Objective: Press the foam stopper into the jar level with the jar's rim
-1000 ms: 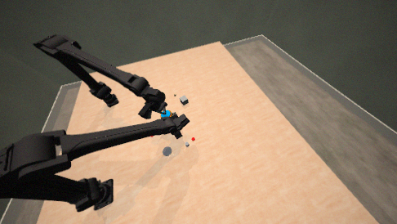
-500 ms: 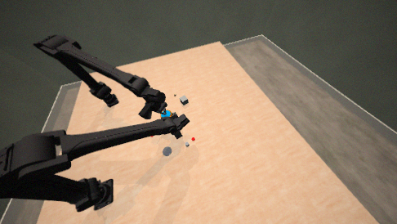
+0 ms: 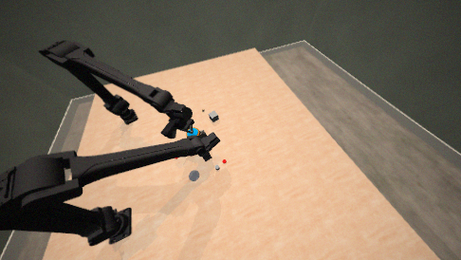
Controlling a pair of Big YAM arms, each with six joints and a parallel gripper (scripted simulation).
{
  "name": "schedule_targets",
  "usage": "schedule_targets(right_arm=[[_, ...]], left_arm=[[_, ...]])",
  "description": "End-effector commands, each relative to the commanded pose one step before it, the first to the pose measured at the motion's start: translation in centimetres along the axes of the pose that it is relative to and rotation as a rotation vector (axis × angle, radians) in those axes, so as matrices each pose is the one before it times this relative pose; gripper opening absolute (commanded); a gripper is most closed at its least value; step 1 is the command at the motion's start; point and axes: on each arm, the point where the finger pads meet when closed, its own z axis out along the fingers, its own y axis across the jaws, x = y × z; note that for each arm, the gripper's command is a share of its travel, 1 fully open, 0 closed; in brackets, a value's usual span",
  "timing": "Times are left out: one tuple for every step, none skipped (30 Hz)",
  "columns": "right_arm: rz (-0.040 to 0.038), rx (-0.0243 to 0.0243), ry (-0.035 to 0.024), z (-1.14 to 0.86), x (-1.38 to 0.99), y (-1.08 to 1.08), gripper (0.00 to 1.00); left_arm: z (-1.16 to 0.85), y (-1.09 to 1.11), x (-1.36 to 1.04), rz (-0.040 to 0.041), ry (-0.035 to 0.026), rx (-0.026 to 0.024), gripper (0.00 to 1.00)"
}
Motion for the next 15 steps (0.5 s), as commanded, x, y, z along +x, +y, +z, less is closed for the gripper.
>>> schedule_targets(right_arm=[[0.02119, -0.01888, 0.00406, -1.310, 1.084, 0.676, 0.64], [0.00000, 0.00000, 0.00000, 0.000, 0.000, 0.000, 0.64], [0.00000, 0.00000, 0.00000, 0.000, 0.000, 0.000, 0.64], [0.00000, 0.00000, 0.00000, 0.000, 0.000, 0.000, 0.64], [0.00000, 0.00000, 0.00000, 0.000, 0.000, 0.000, 0.64], [0.00000, 0.00000, 0.00000, 0.000, 0.000, 0.000, 0.64], [0.00000, 0.00000, 0.00000, 0.000, 0.000, 0.000, 0.64], [0.00000, 0.00000, 0.00000, 0.000, 0.000, 0.000, 0.64], [0.00000, 0.00000, 0.00000, 0.000, 0.000, 0.000, 0.64], [0.00000, 0.00000, 0.00000, 0.000, 0.000, 0.000, 0.64], [0.00000, 0.00000, 0.00000, 0.000, 0.000, 0.000, 0.64], [0.00000, 0.00000, 0.00000, 0.000, 0.000, 0.000, 0.64], [0.00000, 0.00000, 0.00000, 0.000, 0.000, 0.000, 0.64], [0.00000, 0.00000, 0.00000, 0.000, 0.000, 0.000, 0.64], [0.00000, 0.00000, 0.00000, 0.000, 0.000, 0.000, 0.64]], left_arm=[[1.403, -0.153, 0.455, 0.00218, 0.00349, 0.01354, 0.00], [0.031, -0.113, -0.005, 0.00000, -0.00017, 0.00428, 0.00], [0.000, 0.000, 0.000, 0.00000, 0.00000, 0.00000, 0.00], [0.000, 0.000, 0.000, 0.00000, 0.00000, 0.00000, 0.00], [-0.373, 0.582, -0.165, -0.00195, -0.00037, -0.01169, 0.00], [0.525, -0.501, 0.169, 0.00190, 0.00056, 0.00670, 0.00], [0.014, -0.019, -0.001, 0.00000, -0.00004, 0.00096, 0.00], [0.010, -0.159, -0.006, 0.00001, -0.00027, 0.00675, 0.00], [0.105, 0.111, 0.004, -0.00005, 0.00018, -0.00476, 0.00], [0.046, -0.052, -0.002, 0.00000, -0.00005, 0.00131, 0.00], [0.038, -0.059, -0.002, 0.00000, -0.00007, 0.00184, 0.00], [0.098, 0.089, 0.003, -0.00005, 0.00014, -0.00354, 0.00], [0.026, -0.141, -0.006, 0.00000, -0.00022, 0.00552, 0.00], [0.020, -0.084, -0.003, 0.00001, -0.00012, 0.00301, 0.00], [0.119, 0.158, 0.006, -0.00006, 0.00026, -0.00682, 0.00]])
